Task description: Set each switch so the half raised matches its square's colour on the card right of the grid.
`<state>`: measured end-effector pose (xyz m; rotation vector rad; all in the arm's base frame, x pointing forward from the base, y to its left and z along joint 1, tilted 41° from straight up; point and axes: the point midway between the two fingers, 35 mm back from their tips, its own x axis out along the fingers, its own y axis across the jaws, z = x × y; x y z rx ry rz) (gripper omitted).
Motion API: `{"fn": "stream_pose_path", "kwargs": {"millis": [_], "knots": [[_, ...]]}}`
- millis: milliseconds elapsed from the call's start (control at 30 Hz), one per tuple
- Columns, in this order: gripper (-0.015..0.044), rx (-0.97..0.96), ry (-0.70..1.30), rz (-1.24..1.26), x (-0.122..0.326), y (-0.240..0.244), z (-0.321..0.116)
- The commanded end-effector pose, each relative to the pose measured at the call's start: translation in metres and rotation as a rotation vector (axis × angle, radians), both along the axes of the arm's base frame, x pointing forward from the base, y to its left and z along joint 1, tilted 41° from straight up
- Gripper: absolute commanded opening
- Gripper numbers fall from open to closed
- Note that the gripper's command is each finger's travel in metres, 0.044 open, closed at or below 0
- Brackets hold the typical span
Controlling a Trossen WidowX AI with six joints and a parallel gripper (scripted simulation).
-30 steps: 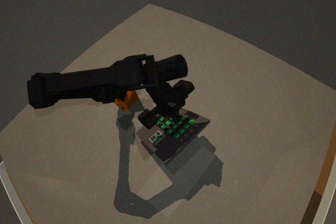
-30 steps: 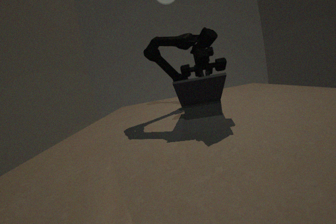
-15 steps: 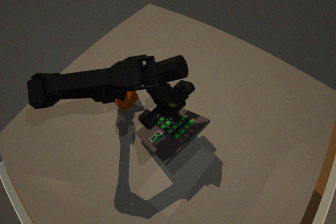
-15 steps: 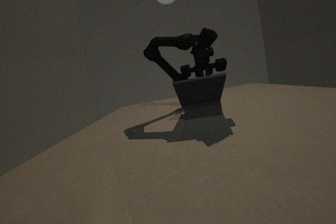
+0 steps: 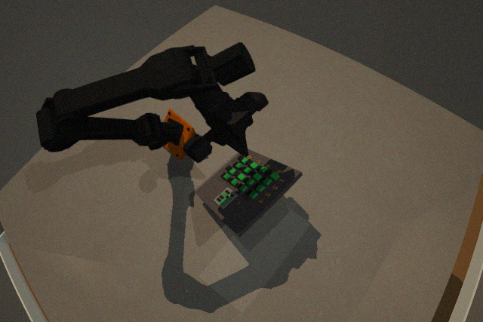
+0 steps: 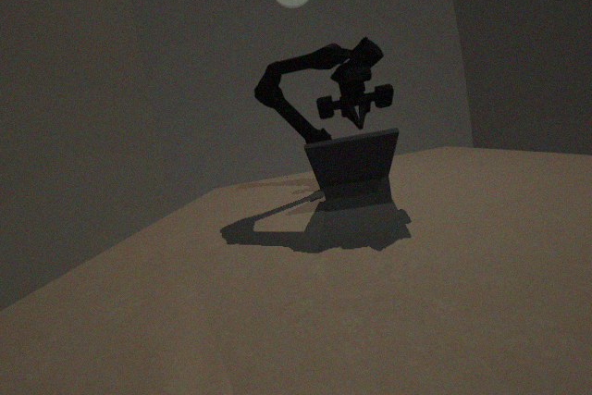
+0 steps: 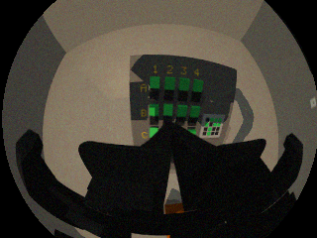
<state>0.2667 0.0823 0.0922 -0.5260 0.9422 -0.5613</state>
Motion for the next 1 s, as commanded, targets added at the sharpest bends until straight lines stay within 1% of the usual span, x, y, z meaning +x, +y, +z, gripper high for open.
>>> {"fn": "stream_pose_path", "kwargs": {"millis": [0,167,233,367,500,967], "knots": [[0.0,-0.001,0.003,-0.012,-0.005,-0.001,0.004],[0.0,-0.003,0.006,-0.012,-0.042,-0.032,0.01],[0.0,-0.004,0.006,-0.012,-0.048,-0.037,0.01],[0.0,-0.003,0.007,-0.013,-0.046,-0.038,0.009],[0.0,0.001,0.022,-0.028,-0.031,-0.059,-0.009],[0.0,0.001,0.022,-0.029,-0.025,-0.068,-0.017]]}}
